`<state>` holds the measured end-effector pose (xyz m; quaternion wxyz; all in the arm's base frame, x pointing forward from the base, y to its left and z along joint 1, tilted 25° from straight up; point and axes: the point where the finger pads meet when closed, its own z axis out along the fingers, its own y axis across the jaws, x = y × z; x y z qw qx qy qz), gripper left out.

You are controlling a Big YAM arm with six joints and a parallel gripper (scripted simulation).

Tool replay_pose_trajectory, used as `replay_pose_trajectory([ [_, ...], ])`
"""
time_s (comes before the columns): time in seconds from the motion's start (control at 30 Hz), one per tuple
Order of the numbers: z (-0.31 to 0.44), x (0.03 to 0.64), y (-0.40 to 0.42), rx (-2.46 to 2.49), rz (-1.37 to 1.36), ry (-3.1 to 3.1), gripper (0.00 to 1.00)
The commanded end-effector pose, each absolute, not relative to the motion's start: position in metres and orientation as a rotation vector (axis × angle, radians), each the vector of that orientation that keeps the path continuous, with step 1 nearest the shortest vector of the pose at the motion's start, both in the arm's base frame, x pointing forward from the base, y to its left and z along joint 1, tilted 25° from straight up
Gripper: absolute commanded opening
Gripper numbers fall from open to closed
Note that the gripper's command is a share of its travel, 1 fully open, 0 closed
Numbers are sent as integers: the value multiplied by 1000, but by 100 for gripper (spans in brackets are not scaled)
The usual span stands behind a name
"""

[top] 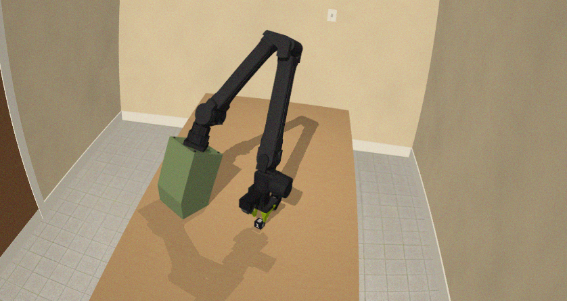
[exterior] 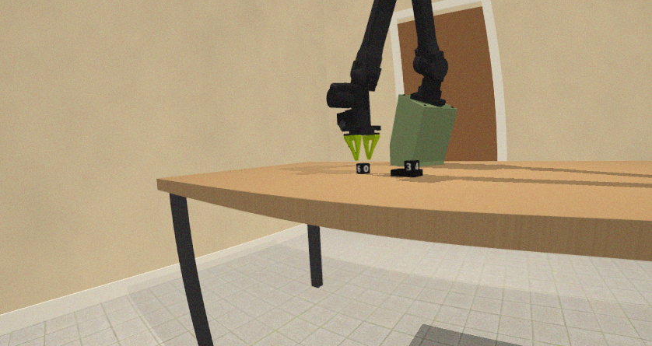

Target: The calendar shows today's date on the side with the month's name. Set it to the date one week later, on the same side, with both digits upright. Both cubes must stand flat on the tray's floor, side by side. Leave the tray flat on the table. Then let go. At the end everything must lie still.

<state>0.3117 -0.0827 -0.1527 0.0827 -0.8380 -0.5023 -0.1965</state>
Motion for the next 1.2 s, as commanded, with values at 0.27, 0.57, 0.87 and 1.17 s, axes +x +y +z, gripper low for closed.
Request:
replay_pose_trajectory([
  [0.27, -154, 319, -82, -2504, -588, -1513, 44],
  [0.57, -143, 319, -90, -2513, -603, -1522, 44],
  [0.87, -122, 307, -99, -2518, -599, -1504, 44],
  [1.17, -104, 303, -106, -2518, -602, -1505, 44],
])
